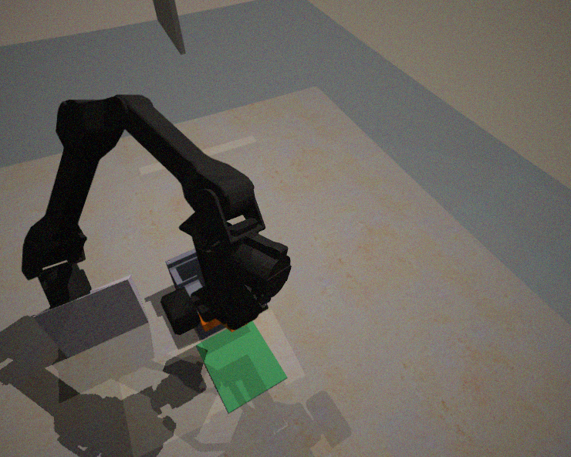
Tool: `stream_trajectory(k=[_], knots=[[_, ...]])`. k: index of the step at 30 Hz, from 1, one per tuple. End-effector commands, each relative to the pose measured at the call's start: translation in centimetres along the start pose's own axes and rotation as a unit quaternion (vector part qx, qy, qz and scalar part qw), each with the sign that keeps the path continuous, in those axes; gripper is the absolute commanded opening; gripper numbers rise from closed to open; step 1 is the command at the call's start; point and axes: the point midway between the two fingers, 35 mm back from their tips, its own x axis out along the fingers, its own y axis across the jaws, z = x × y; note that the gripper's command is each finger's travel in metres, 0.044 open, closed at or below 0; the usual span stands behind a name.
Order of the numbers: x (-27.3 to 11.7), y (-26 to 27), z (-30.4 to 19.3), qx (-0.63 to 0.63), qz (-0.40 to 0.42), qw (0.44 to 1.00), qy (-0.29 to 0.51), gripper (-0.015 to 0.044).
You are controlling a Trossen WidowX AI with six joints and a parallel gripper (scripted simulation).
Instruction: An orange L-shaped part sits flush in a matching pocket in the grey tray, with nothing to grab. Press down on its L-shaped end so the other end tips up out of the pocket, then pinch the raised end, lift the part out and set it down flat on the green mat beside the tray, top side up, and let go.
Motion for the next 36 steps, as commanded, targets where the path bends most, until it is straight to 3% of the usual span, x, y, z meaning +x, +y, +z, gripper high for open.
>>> stream_trajectory(k=[1, 36], knots=[[0.1, -0.3, 1.7, -0.001, -0.002, 1.0, 0.0, 0.0], [4.5, -0.3, 1.9, -0.002, -0.002, 1.0, 0.001, 0.0]])
